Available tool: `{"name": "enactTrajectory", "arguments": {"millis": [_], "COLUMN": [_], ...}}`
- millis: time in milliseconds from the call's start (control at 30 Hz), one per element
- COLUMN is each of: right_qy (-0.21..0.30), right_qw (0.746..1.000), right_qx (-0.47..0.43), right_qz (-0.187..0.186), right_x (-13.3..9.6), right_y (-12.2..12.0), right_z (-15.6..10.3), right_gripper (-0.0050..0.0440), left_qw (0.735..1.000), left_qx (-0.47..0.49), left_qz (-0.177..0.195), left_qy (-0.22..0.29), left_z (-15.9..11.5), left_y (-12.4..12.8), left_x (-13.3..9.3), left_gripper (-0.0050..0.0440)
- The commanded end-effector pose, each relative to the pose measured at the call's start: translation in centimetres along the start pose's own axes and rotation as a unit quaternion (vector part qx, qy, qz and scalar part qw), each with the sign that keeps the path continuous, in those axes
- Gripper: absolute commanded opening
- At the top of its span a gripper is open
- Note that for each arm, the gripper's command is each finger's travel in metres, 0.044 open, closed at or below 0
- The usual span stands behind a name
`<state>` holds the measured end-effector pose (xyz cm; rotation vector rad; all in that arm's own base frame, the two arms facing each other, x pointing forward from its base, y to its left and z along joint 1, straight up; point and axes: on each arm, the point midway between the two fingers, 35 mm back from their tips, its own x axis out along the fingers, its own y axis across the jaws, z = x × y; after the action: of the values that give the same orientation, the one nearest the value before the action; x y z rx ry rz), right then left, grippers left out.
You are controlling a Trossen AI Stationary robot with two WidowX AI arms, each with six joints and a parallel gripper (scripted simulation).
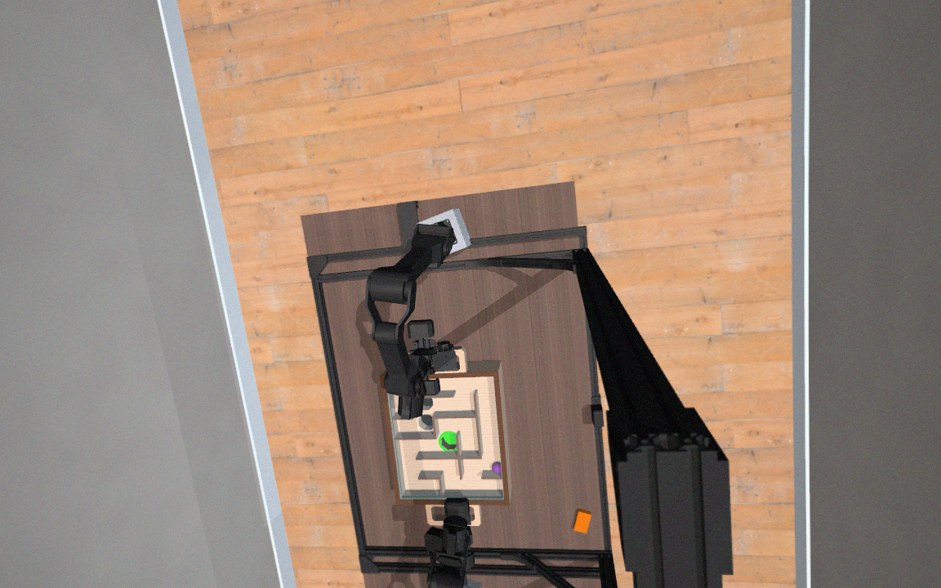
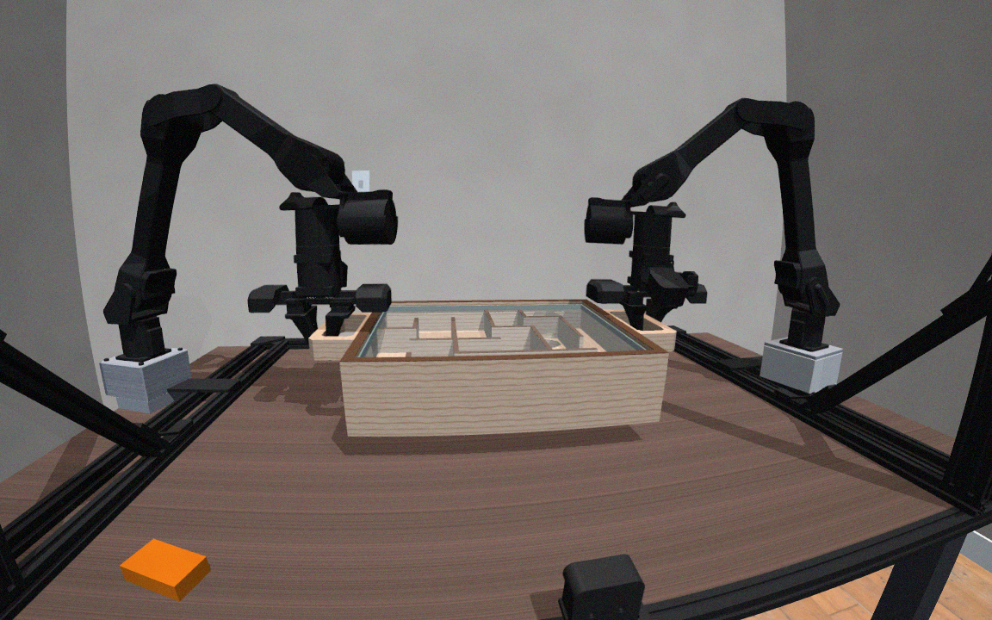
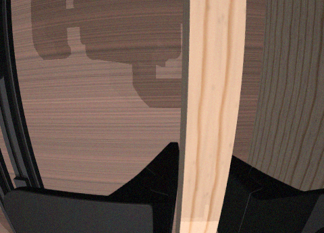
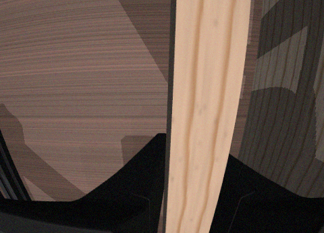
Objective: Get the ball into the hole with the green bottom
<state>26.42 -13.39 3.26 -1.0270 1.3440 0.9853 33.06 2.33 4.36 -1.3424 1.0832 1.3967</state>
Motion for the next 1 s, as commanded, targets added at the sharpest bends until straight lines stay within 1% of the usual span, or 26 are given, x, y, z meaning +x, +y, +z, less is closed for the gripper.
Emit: {"name": "enactTrajectory", "arguments": {"millis": [0,100,233,300,400,500,633,800,967], "right_qy": [-0.019,-0.028,-0.034,-0.034,-0.033,-0.029,-0.024,-0.006,0.004], "right_qw": [1.0,0.999,0.999,0.999,0.999,0.999,1.0,1.0,1.0], "right_qx": [0.001,0.001,0.001,0.001,0.001,0.001,0.001,0.001,0.002], "right_qz": [-0.016,-0.015,0.001,0.001,0.019,0.027,0.016,-0.008,-0.014], "right_x": [0.8,0.8,0.1,0.1,-0.7,-1.1,-0.7,0.4,0.6], "right_y": [0.4,0.3,0.2,0.2,0.1,0.0,0.1,0.3,0.3], "right_z": [-0.2,-0.2,-0.3,-0.3,-0.3,-0.3,-0.2,-0.1,0.0], "right_gripper": [0.002,0.002,0.002,0.002,0.002,0.002,0.002,0.002,0.002], "left_qw": [1.0,0.999,0.999,0.999,0.999,0.999,1.0,1.0,1.0], "left_qx": [0.001,0.001,0.001,0.001,0.001,0.001,0.001,0.001,0.001], "left_qz": [0.016,0.015,-0.001,-0.001,-0.019,-0.027,-0.016,0.008,0.013], "left_qy": [0.021,0.03,0.036,0.036,0.035,0.03,0.026,0.007,-0.003], "left_z": [0.2,0.3,0.3,0.3,0.2,0.2,0.2,0.1,0.0], "left_y": [-0.4,-0.4,-0.3,-0.3,-0.1,-0.1,-0.1,-0.3,-0.3], "left_x": [-0.9,-0.9,-0.1,-0.1,0.7,1.1,0.6,-0.4,-0.7], "left_gripper": [0.002,0.002,0.002,0.002,0.002,0.002,0.002,0.002,0.002]}}
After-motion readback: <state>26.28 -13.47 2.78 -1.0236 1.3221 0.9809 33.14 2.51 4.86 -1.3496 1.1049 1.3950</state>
